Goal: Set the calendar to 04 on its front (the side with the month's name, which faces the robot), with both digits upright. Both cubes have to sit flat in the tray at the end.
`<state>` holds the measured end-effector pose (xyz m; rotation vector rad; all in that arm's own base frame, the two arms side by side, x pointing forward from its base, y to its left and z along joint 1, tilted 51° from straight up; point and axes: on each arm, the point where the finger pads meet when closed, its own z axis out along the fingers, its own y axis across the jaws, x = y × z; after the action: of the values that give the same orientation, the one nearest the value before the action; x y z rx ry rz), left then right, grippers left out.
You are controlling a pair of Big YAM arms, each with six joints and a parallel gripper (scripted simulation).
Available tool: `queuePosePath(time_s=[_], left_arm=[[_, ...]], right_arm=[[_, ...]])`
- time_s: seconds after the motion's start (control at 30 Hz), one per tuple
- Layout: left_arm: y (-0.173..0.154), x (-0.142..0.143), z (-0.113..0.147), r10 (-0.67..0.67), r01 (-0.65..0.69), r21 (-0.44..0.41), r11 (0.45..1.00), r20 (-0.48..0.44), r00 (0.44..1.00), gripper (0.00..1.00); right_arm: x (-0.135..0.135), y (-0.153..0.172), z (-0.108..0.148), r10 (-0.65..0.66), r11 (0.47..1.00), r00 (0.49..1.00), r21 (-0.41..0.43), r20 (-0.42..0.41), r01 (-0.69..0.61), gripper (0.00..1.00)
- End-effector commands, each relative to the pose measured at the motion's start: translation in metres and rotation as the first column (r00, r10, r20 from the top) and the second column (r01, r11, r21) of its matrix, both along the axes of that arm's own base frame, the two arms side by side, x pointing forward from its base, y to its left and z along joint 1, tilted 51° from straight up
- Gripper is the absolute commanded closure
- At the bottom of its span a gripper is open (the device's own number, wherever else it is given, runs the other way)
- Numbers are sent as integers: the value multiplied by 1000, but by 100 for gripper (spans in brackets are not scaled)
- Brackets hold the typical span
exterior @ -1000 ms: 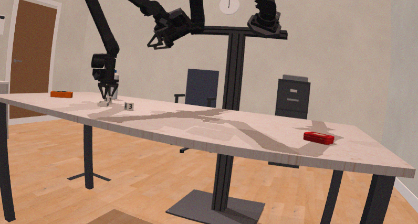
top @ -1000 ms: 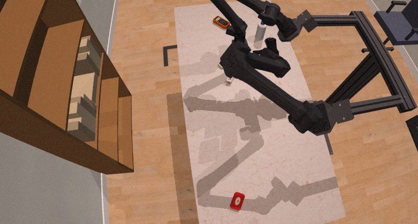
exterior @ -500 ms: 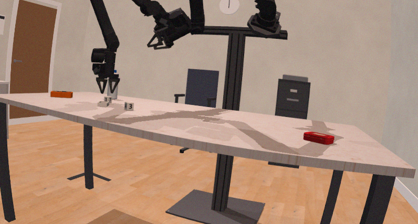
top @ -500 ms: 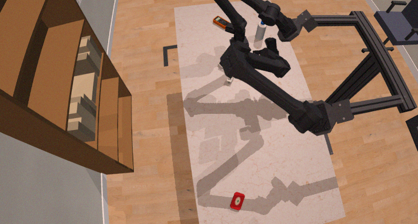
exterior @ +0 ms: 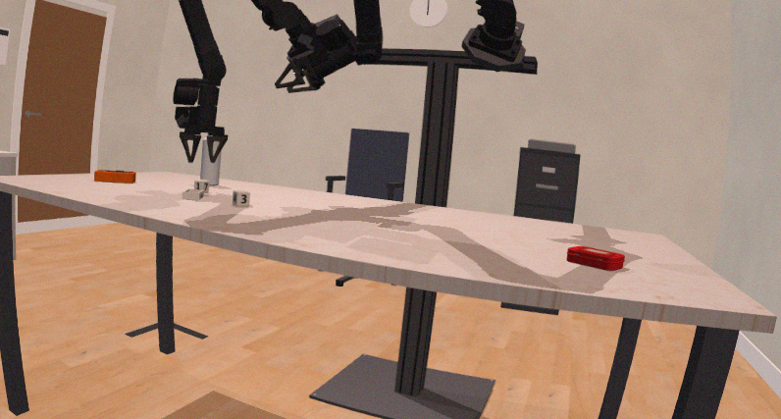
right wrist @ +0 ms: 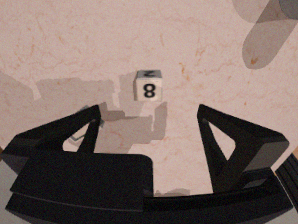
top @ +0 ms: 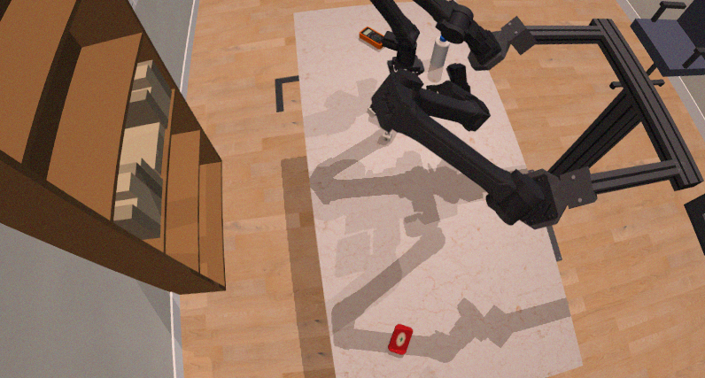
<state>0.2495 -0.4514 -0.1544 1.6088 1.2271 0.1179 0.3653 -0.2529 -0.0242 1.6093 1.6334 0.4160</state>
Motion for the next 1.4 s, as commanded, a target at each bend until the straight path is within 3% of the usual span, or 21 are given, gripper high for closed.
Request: queuePosePath(time_s=[0.0,0.1,0.33,0.47,0.57,0.73,1.0,1.03,1.1,1.13,1.23,1.37], left_arm=[[-6,1,7,-1,1,-19,1000,5,1000,0],[-6,1,7,-1,1,-19,1000,5,1000,0],[-6,1,7,-1,1,-19,1000,5,1000,0],[-6,1,7,-1,1,-19,1000,5,1000,0],[-6,1,7,-1,1,-19,1000,5,1000,0],[-6,1,7,-1,1,-19,1000,5,1000,0],[-6,1,7,-1,1,-19,1000,5,1000,0],[-6,1,7,-1,1,-19,1000,5,1000,0],[-6,1,7,-1,1,-19,1000,5,1000,0],[-6,1,7,-1,1,-19,1000,5,1000,0],[-6,1,7,-1,1,-19,1000,5,1000,0],[-6,1,7,-1,1,-19,1000,5,1000,0]], right_arm=[[-3,3,-8,19,1000,1000,-8,-23,-19,0],[9,2,7,93,990,995,-99,-37,-96,0],[15,7,7,276,897,937,-294,-214,-331,0],[18,11,5,343,818,885,-362,-315,-446,0],[13,11,2,354,800,870,-371,-344,-472,0],[24,15,8,413,641,772,-448,-483,-623,0],[30,22,5,426,380,596,-463,-681,-801,0],[31,23,5,422,345,572,-459,-704,-819,0],[31,23,5,422,345,572,-459,-704,-819,0],[23,23,0,417,318,542,-442,-730,-839,0],[33,27,0,387,172,449,-415,-805,-893,0],[30,33,-9,342,33,334,-344,-878,-938,0]])
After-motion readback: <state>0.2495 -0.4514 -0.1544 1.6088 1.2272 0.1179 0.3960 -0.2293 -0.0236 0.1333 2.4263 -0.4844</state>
